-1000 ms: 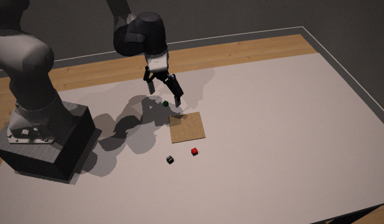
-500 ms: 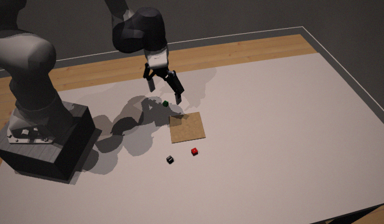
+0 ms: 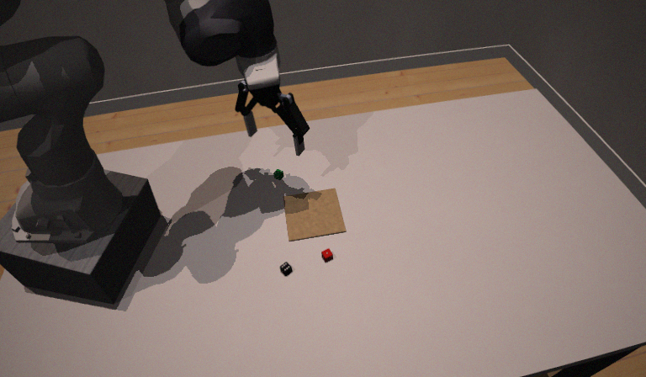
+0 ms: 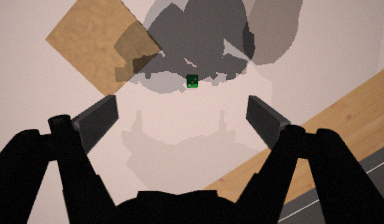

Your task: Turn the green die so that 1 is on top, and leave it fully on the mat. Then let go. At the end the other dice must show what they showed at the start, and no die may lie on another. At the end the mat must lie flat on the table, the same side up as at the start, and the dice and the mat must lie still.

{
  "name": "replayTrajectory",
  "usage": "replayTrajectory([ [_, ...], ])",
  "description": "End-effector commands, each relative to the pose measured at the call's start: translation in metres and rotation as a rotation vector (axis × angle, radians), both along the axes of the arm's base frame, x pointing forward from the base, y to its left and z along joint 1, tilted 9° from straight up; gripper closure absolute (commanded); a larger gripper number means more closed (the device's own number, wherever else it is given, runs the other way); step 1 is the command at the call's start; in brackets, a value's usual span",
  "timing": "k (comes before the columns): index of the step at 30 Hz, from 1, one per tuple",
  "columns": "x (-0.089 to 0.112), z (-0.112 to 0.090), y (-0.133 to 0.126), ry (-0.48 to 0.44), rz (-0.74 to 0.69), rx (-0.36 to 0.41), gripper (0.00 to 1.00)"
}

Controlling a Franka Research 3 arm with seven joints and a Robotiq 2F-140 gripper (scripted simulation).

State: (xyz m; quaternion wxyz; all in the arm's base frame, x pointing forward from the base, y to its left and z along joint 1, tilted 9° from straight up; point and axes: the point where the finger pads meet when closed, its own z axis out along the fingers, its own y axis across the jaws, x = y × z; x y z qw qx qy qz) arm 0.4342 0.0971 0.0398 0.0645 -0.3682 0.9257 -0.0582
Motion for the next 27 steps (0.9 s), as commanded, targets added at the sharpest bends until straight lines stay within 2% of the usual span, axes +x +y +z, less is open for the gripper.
replayTrajectory([
  [1,-0.009,0.011,-0.003,0.02,-0.067,0.005,0.0],
  [14,-0.009,0.013,-0.003,0.02,-0.066,0.005,0.0],
  [27,-0.009,0.004,0.01,0.026,0.025,-0.009,0.0],
])
